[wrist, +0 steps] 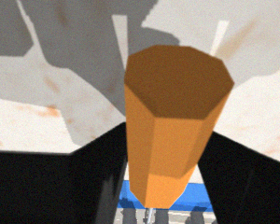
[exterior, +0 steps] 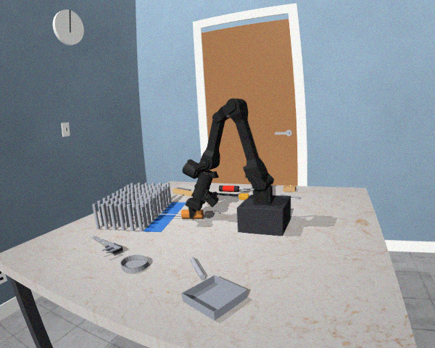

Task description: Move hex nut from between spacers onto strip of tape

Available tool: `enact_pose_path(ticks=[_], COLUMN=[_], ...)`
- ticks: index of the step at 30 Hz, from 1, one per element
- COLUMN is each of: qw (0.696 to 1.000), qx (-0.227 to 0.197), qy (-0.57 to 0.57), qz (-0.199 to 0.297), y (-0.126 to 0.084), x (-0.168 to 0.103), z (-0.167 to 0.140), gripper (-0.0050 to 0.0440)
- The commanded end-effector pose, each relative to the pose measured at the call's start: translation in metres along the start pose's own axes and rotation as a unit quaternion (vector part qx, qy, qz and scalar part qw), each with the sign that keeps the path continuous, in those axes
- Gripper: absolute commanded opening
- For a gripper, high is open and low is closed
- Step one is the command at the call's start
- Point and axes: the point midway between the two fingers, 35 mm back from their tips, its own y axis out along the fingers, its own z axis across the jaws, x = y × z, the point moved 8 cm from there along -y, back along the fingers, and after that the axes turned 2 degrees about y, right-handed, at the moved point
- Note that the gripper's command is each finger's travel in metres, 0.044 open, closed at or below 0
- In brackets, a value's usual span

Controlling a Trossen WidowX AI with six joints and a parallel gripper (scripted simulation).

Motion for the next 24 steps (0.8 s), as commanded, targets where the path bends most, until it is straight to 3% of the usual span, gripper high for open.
enact_pose_path(ticks=[1,24], qw=[1.000,1.000], qx=[0.004,0.005], qy=[-0.003,-0.002], qz=[0.019,0.018], y=[-0.008,-0.019], x=[-0.002,0.027], z=[0.002,0.003], gripper=[-0.0050,-0.0050])
